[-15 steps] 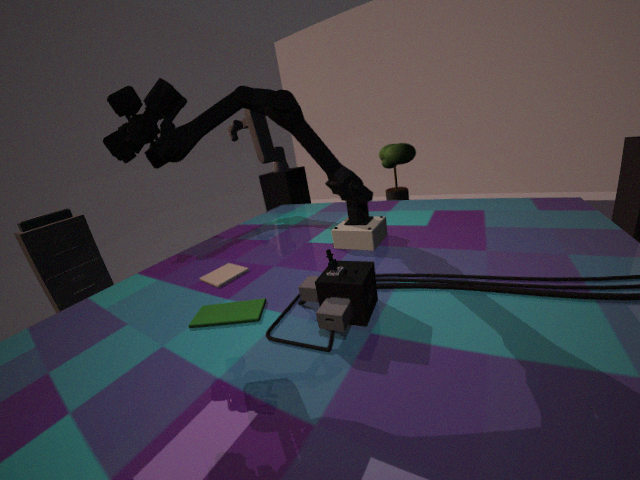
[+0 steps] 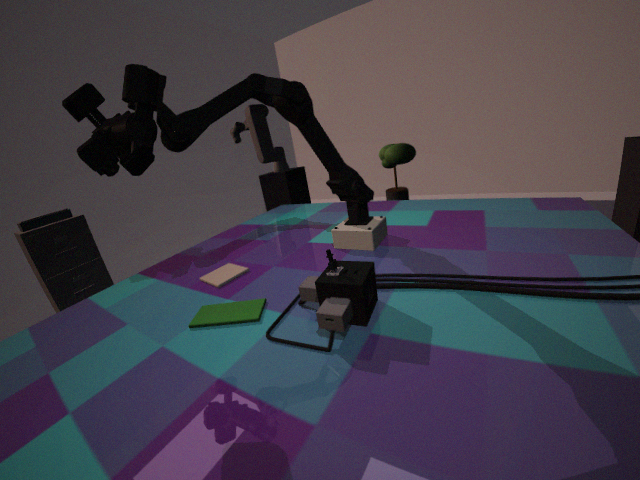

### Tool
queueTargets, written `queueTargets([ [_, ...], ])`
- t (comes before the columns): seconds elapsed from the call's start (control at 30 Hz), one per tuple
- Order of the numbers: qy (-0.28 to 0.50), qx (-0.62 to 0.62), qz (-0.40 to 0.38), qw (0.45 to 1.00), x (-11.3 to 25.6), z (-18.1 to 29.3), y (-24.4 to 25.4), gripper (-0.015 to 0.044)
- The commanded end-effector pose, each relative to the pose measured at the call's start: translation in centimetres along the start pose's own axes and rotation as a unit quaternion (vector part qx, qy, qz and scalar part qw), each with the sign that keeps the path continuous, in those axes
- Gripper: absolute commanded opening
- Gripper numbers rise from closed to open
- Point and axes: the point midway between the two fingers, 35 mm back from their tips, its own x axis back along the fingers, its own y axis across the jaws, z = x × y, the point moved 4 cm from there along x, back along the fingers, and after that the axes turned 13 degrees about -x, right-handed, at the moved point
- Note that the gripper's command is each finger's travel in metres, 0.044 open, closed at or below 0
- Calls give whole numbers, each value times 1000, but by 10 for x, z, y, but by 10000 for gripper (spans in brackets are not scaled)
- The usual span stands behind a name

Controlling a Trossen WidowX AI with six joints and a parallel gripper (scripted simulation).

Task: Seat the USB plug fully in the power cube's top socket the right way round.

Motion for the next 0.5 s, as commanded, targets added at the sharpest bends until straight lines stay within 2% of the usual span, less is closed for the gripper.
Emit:
queueTargets([
  [0.0, -153, 34, -2, 988, 52, -46, 0, 440],
  [0.47, -412, 97, -76, 903, 171, -94, 29, 440],
])
